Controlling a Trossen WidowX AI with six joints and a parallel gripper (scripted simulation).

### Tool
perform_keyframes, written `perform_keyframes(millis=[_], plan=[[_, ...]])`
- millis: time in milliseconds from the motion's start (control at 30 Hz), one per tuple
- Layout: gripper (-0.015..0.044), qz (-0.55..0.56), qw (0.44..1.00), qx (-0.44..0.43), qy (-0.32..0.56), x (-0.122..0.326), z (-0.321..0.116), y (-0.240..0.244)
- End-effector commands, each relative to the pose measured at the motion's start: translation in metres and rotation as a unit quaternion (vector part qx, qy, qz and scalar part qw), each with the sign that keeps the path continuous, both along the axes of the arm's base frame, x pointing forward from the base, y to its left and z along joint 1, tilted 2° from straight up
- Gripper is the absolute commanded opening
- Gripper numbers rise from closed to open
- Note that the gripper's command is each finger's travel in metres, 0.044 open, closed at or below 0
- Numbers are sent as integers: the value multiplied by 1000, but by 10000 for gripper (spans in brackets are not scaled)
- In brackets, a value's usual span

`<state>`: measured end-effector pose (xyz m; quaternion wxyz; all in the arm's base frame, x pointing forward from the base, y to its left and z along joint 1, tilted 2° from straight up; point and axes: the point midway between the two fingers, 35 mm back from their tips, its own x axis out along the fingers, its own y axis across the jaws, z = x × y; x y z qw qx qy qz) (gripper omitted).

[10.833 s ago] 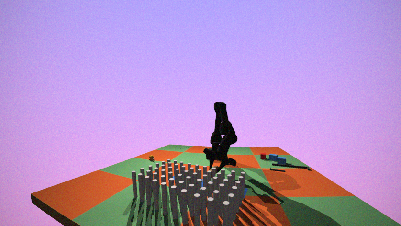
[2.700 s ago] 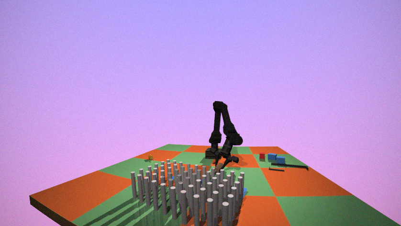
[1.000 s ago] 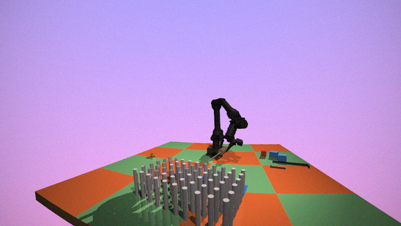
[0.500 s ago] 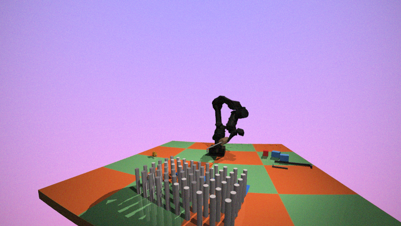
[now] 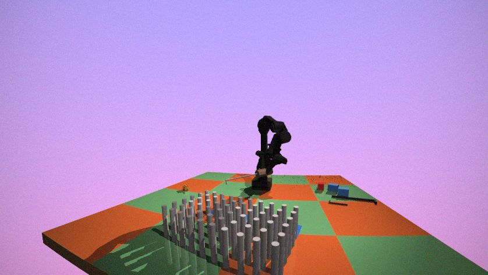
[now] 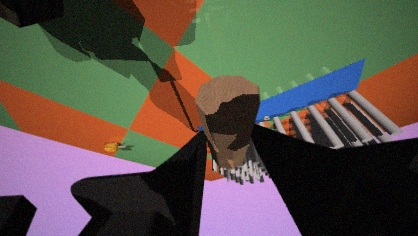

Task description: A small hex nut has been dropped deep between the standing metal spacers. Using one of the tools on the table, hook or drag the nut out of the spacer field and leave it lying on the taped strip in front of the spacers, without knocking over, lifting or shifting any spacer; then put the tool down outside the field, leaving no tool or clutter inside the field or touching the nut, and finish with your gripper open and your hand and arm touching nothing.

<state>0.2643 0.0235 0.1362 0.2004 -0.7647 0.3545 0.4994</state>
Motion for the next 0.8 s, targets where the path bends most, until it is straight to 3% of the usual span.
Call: perform_keyframes(millis=[0, 367, 767], plan=[[0, -55, 998, 18, -9, 5, 2, -9], [0, -228, 970, 73, -32, 15, 2, -38], [0, -409, 903, 119, -53, 21, 0, -73]])
